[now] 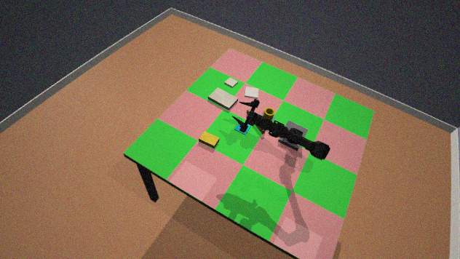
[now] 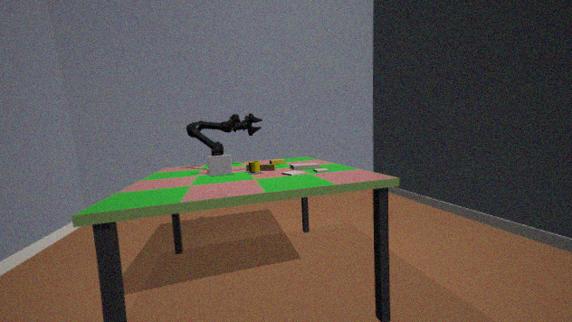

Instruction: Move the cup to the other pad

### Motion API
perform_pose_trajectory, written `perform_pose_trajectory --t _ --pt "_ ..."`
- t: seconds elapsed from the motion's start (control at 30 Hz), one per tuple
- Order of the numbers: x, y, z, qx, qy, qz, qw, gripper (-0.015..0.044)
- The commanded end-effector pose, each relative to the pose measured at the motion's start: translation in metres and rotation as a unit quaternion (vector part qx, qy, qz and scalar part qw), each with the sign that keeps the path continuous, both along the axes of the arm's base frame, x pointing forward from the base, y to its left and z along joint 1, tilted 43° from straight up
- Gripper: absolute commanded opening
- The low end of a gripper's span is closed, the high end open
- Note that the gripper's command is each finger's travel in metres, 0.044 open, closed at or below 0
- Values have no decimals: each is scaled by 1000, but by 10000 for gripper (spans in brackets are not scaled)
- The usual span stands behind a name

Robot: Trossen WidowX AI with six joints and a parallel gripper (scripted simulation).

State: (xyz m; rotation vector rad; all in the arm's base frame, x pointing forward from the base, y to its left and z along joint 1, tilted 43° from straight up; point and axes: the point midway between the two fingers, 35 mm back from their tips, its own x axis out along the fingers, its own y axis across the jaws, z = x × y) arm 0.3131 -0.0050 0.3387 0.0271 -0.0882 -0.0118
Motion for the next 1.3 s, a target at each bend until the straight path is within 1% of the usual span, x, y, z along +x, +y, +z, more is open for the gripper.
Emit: perform_pose_trajectory --t 0.0,0.07,0.1,0.27,0.33,0.47,0.57,0.7,0.77,0.83,0.97,1.07,1.27 --pt "1 -3 -3 -1 5 -6 1000 374" --pt "11 -26 -24 -10 48 -45 998 321" --pt "17 -31 -37 -32 77 -49 995 295" --pt "35 -54 -98 -134 215 -38 967 167" --pt "37 -67 -128 -163 277 -28 947 167" --pt "27 -95 -201 -211 419 24 883 167" --pt "14 -105 -237 -231 482 78 842 167" --pt "-17 -113 -287 -247 550 206 771 167" --pt "-37 -114 -310 -240 565 286 736 167" --pt "-58 -111 -328 -223 562 365 708 167" --pt "-95 -102 -348 -166 505 506 680 167" --pt "-107 -99 -351 -143 470 546 679 167" --pt "-107 -99 -351 -141 468 548 679 167"
